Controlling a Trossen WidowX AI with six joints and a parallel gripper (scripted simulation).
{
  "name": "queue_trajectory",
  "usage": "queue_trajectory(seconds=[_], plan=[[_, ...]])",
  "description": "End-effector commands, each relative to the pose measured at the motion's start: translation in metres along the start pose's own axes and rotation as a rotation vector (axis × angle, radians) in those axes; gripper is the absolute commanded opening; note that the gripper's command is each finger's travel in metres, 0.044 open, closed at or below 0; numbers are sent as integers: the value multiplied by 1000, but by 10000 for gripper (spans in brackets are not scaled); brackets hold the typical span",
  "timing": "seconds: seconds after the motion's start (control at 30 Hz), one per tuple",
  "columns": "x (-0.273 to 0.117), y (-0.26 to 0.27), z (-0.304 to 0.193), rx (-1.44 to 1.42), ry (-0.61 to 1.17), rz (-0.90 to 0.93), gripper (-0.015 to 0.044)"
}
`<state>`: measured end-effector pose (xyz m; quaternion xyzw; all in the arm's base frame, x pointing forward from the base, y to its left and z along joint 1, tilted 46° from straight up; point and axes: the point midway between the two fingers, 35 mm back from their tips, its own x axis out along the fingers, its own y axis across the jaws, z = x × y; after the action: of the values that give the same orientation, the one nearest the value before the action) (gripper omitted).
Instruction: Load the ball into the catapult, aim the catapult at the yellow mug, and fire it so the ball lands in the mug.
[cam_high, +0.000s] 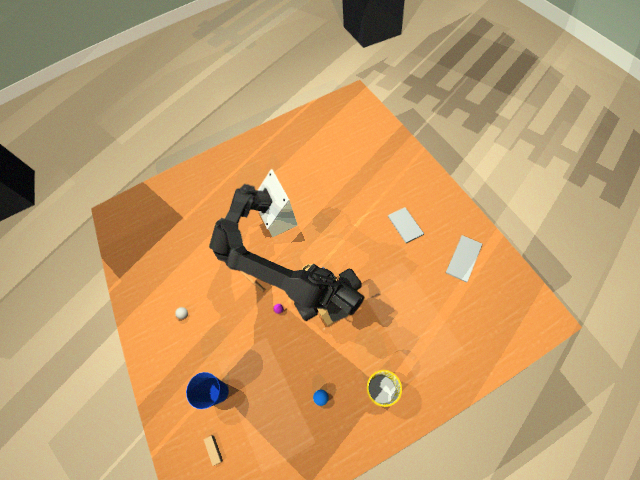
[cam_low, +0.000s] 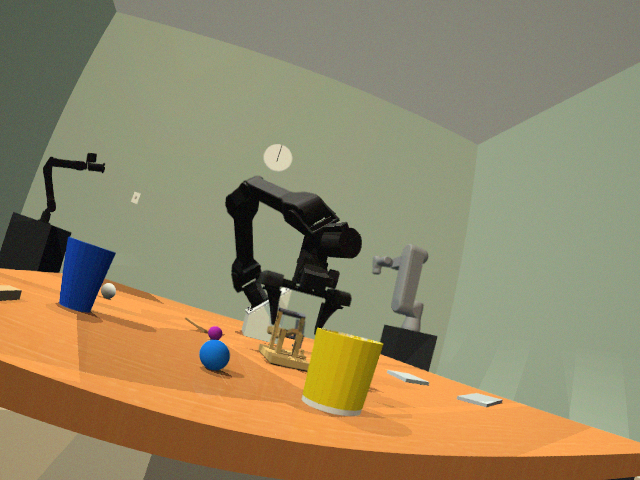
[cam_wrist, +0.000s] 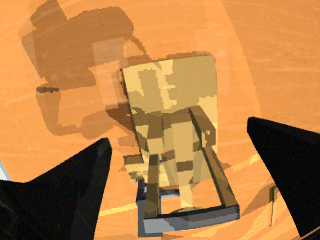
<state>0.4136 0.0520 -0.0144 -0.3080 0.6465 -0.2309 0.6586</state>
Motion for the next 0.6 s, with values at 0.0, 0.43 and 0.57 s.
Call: queue_trajectory(seconds=[0.0,0.43,0.57], plan=[[10,-1,0,-3,3,-6,440],[31,-1,-1,-3,3,-7,440],[37,-1,-1,-3,3,-7,440]])
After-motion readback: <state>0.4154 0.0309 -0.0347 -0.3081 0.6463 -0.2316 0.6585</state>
